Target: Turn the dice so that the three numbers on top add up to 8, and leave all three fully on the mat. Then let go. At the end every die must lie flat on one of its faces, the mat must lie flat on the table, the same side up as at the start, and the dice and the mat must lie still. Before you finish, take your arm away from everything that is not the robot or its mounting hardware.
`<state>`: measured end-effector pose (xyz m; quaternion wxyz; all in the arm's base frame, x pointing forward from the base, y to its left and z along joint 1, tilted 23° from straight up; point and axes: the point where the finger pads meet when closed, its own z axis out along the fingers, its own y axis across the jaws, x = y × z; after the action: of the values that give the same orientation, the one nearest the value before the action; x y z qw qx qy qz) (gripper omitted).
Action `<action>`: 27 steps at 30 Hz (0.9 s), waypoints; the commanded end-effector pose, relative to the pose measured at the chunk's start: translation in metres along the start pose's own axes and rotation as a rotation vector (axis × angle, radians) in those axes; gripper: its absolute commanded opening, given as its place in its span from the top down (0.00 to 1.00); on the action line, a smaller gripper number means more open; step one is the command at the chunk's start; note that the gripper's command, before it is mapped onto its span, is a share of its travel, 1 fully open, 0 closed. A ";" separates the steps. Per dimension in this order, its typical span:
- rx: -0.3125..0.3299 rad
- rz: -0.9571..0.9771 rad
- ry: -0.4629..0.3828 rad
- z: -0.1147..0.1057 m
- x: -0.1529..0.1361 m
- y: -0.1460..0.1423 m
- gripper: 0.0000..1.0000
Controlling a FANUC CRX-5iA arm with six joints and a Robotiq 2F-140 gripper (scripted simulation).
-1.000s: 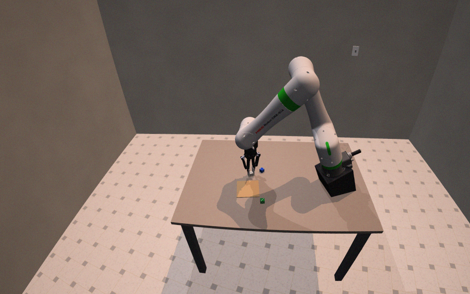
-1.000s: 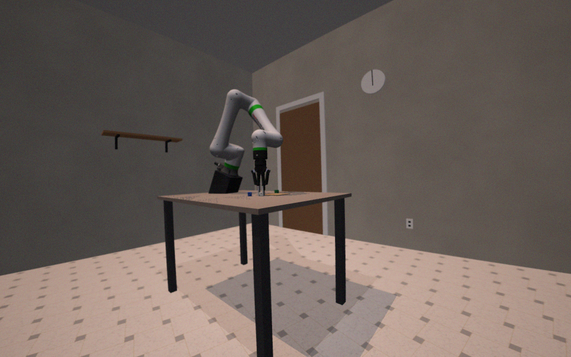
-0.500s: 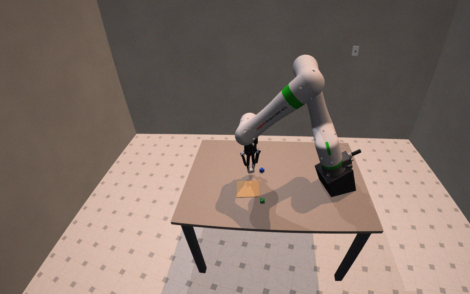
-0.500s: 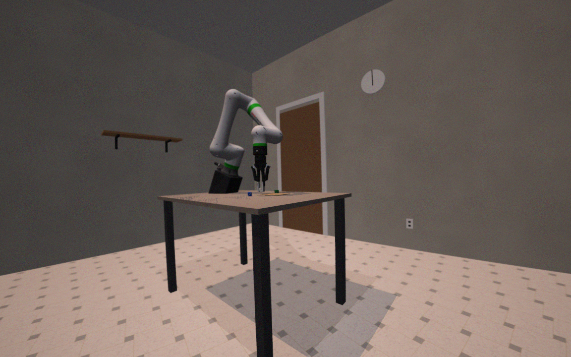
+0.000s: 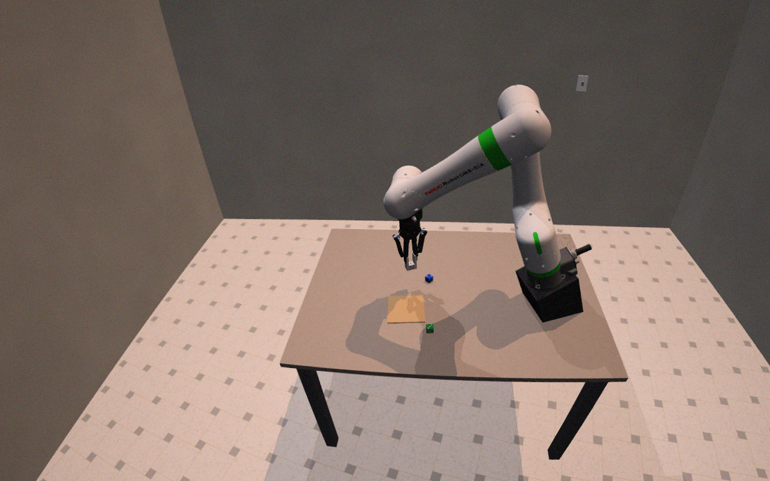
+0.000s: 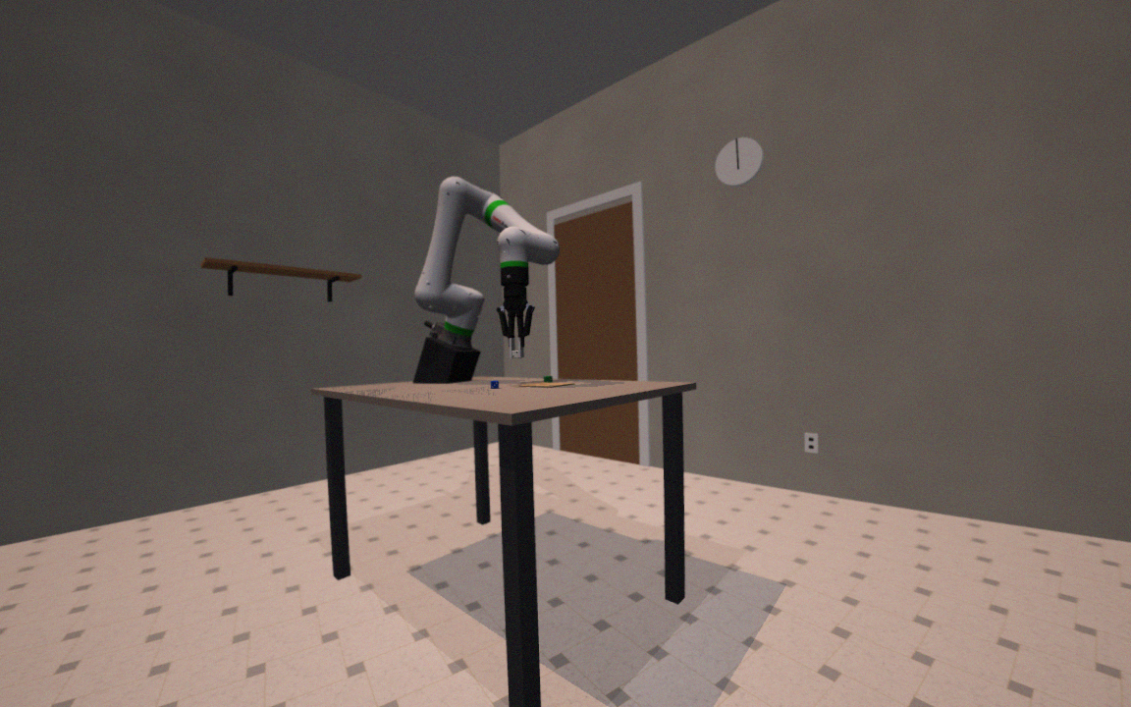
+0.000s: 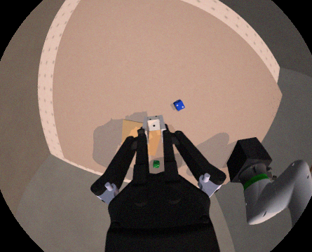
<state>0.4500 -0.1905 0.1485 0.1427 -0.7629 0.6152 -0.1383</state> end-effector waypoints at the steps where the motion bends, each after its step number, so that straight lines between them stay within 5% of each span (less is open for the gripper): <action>1: 0.000 0.000 0.000 0.000 0.000 0.000 0.87; 8: -0.002 0.020 0.000 0.000 -0.008 -0.002 0.87; 20: -0.002 0.318 0.001 -0.005 -0.122 -0.015 0.87; 27: 0.000 0.338 0.000 -0.005 -0.129 -0.015 0.87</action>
<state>0.4361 -0.0666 0.1531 0.1763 -0.6591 0.7245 -0.0976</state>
